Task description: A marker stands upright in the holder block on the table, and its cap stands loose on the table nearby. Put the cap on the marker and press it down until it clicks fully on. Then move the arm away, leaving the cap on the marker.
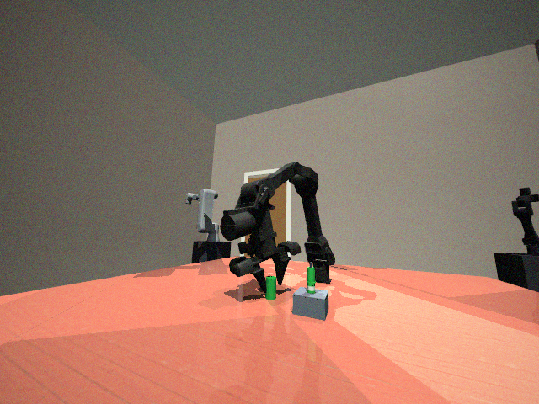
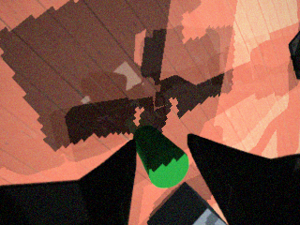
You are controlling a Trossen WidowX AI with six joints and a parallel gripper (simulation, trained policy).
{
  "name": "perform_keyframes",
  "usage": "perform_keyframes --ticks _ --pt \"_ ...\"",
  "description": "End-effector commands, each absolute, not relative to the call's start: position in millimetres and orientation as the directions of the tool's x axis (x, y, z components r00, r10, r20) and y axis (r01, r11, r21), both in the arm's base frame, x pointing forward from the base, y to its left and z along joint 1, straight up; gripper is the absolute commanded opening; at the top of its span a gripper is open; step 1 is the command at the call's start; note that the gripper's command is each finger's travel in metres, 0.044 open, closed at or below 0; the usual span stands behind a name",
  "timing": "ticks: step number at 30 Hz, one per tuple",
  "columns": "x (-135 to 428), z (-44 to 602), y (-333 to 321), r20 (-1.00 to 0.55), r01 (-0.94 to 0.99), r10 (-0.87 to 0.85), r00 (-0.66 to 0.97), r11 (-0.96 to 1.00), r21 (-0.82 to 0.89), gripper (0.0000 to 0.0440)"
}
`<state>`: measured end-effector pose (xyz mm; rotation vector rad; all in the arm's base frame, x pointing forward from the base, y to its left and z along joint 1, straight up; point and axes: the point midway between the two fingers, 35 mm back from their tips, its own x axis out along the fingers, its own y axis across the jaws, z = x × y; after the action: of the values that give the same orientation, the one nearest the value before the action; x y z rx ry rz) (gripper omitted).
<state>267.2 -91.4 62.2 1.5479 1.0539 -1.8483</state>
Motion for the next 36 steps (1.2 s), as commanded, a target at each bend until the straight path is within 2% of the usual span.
perform_keyframes --ticks 1,4,18,36 --pt "269 65 -93 -0.975 0.796 0.078 -0.21 -0.565 -0.216 0.0151" --pt "269 69 -92 -0.978 0.805 0.066 -0.199 -0.558 -0.202 0.0072" --pt "293 116 -87 -0.998 0.845 -0.002 -0.061 -0.533 -0.051 0.0062" --pt "311 170 -24 -1.0 0.859 0.016 0.012 -0.511 0.003 0.0048"
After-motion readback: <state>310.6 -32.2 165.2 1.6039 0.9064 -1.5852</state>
